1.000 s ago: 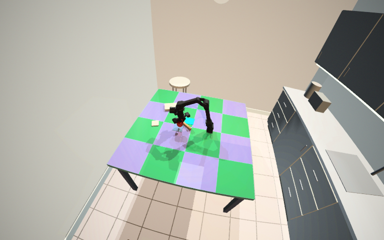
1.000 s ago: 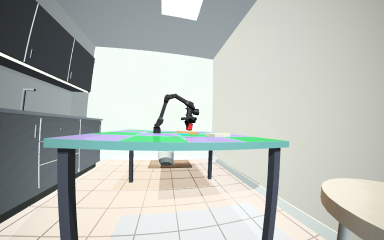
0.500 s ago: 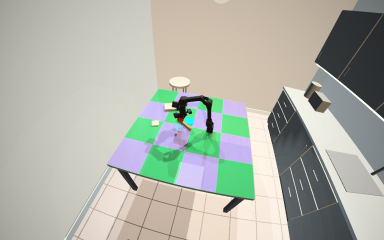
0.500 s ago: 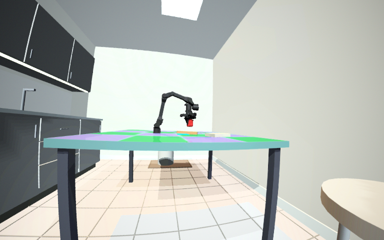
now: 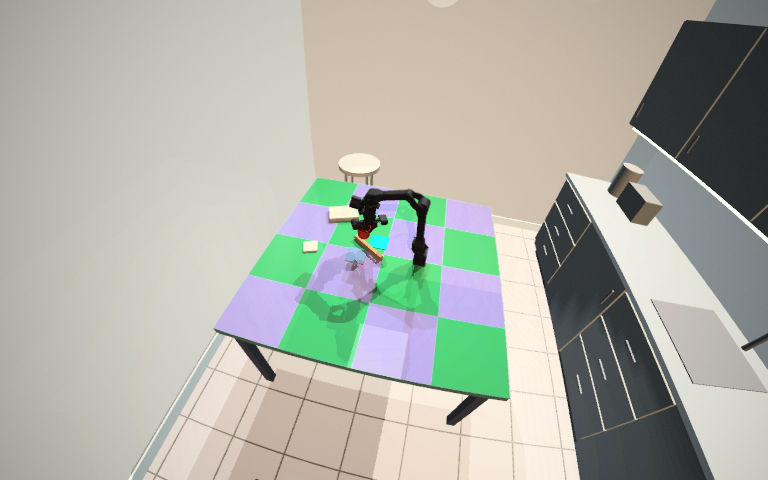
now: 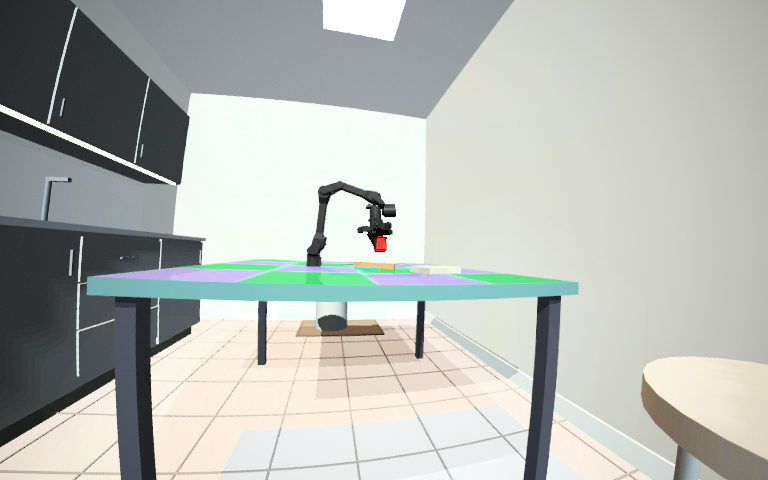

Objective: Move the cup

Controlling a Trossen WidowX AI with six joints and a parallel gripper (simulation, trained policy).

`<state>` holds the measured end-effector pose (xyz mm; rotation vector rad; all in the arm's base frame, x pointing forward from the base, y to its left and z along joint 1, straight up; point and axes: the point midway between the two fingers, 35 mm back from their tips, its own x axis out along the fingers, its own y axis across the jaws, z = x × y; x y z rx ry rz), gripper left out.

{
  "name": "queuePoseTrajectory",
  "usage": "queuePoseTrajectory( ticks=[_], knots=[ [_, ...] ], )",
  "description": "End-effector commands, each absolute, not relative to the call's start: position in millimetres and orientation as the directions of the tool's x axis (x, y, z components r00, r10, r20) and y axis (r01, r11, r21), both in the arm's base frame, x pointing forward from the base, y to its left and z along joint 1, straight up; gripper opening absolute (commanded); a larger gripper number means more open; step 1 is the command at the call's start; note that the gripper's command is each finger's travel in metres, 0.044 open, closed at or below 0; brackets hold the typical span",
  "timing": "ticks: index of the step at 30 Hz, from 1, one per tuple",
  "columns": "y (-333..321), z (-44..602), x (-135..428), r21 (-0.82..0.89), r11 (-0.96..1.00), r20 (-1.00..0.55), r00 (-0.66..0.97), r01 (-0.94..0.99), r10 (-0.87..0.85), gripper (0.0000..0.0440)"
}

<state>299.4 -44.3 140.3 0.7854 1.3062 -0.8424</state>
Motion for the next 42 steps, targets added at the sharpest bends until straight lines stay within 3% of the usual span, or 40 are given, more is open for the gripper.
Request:
queuePoseTrajectory(
  ticks=[1, 42],
  knots=[
    [-52, 141, 296, 0.035, 0.472, -0.992, 0.086, 0.881, -0.087, 0.0000],
    [-89, 69, 239, 0.052, 0.321, -0.988, 0.095, 0.946, -0.122, 0.0009]
  ],
)
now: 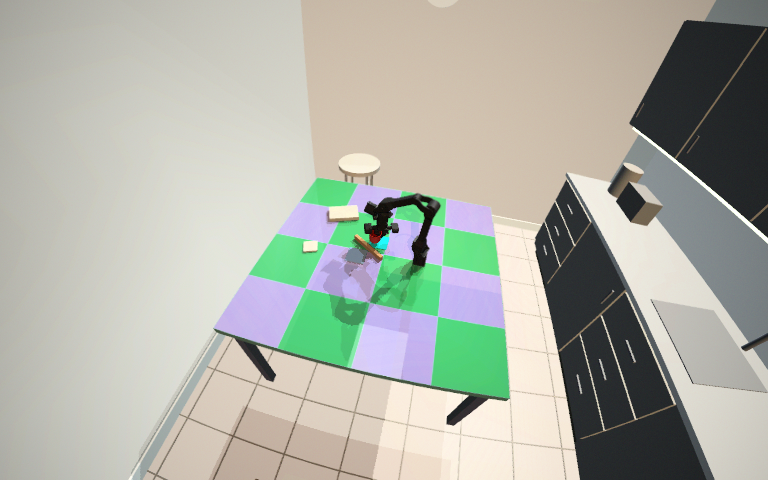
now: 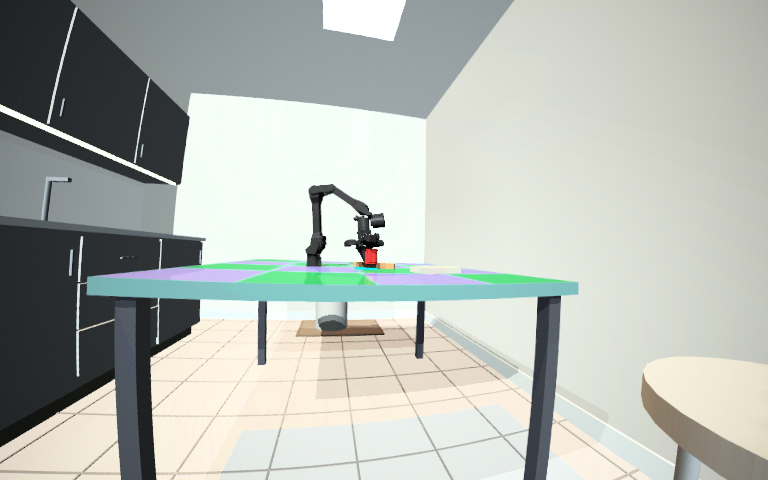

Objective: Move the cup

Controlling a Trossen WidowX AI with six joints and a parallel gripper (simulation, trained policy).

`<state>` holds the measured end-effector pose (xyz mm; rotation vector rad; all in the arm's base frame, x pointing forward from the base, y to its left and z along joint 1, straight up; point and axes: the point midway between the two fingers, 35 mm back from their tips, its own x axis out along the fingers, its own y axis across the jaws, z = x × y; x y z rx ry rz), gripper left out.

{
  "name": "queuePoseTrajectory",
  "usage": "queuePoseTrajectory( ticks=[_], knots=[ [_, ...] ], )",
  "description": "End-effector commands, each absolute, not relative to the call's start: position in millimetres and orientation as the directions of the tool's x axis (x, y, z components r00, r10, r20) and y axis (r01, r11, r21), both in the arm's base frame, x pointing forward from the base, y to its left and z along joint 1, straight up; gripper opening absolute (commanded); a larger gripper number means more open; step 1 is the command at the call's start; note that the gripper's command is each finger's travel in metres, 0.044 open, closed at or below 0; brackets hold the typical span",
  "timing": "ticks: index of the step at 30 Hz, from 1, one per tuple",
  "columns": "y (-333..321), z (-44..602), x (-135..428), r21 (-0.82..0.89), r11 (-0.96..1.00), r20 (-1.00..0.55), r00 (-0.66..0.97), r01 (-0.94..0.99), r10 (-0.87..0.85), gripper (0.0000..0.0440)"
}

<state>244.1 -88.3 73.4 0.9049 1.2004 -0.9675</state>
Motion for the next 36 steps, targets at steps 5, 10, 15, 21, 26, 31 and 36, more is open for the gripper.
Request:
queuePoseTrajectory(
  ticks=[5, 10, 15, 21, 26, 31, 36],
  knots=[
    [-92, 63, 234, 0.060, 0.306, -0.986, 0.103, 0.950, -0.129, 0.0045],
    [-98, 67, 239, 0.112, 0.289, -0.977, 0.158, 0.951, -0.141, 0.0151],
    [-98, 74, 240, 0.159, 0.289, -0.968, 0.207, 0.944, -0.142, 0.0170],
    [-98, 80, 237, 0.198, 0.297, -0.958, 0.249, 0.934, -0.145, 0.0188],
    [-98, 87, 234, 0.229, 0.300, -0.948, 0.282, 0.926, -0.148, 0.0216],
    [-98, 94, 232, 0.258, 0.300, -0.937, 0.313, 0.919, -0.153, 0.0251],
    [-100, 105, 229, 0.285, 0.296, -0.925, 0.342, 0.911, -0.162, 0.0280]
  ],
)
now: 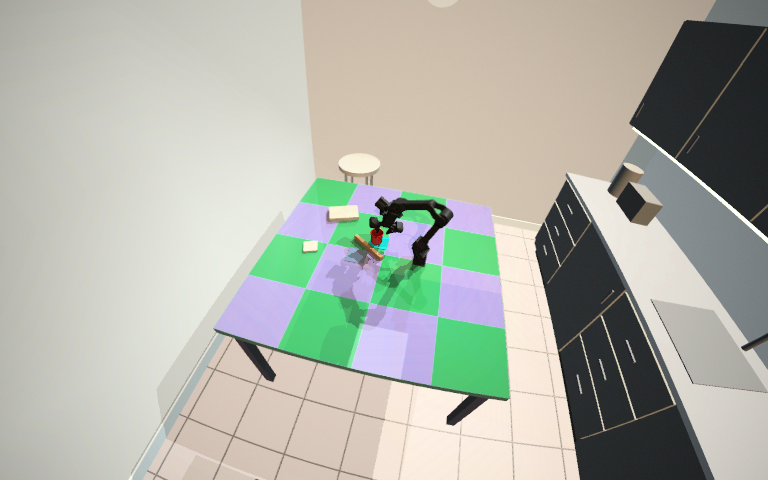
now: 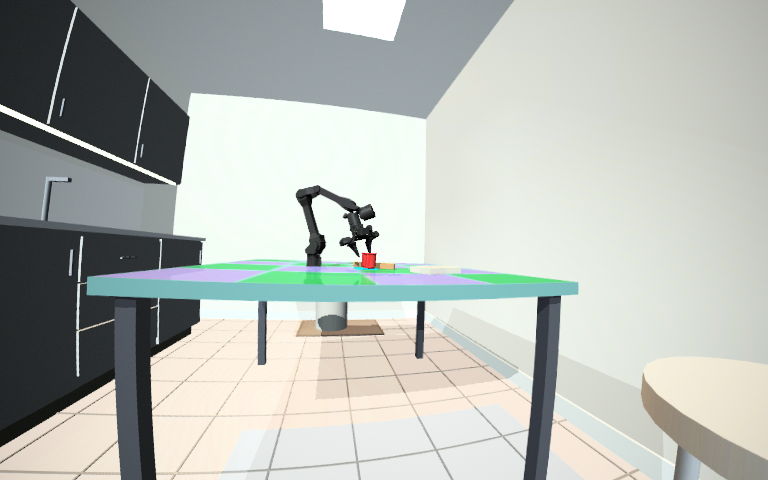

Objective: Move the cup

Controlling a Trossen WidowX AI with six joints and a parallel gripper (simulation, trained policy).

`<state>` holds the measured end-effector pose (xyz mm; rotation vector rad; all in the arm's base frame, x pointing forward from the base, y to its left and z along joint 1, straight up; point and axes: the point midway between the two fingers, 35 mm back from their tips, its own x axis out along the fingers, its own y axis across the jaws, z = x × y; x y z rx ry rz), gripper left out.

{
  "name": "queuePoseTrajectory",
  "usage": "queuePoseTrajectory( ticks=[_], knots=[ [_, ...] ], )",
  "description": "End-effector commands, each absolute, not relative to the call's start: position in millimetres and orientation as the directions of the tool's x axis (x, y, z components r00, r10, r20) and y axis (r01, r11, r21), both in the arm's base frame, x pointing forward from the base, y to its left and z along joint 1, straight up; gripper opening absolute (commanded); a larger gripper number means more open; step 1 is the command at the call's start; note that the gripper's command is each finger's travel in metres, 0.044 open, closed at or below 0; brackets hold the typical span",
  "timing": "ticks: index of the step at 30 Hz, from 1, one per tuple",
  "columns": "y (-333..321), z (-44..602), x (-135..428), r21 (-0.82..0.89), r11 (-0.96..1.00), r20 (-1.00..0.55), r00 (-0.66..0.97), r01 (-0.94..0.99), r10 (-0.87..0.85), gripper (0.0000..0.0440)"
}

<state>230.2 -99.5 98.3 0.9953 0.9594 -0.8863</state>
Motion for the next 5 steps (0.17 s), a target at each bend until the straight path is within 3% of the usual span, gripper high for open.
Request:
queuePoseTrajectory(
  ticks=[1, 5],
  knots=[
    [-100, 108, 228, 0.291, 0.296, -0.923, 0.349, 0.910, -0.164, 0.0284],
    [-103, 120, 227, 0.316, 0.298, -0.909, 0.378, 0.901, -0.178, 0.0303]
  ],
)
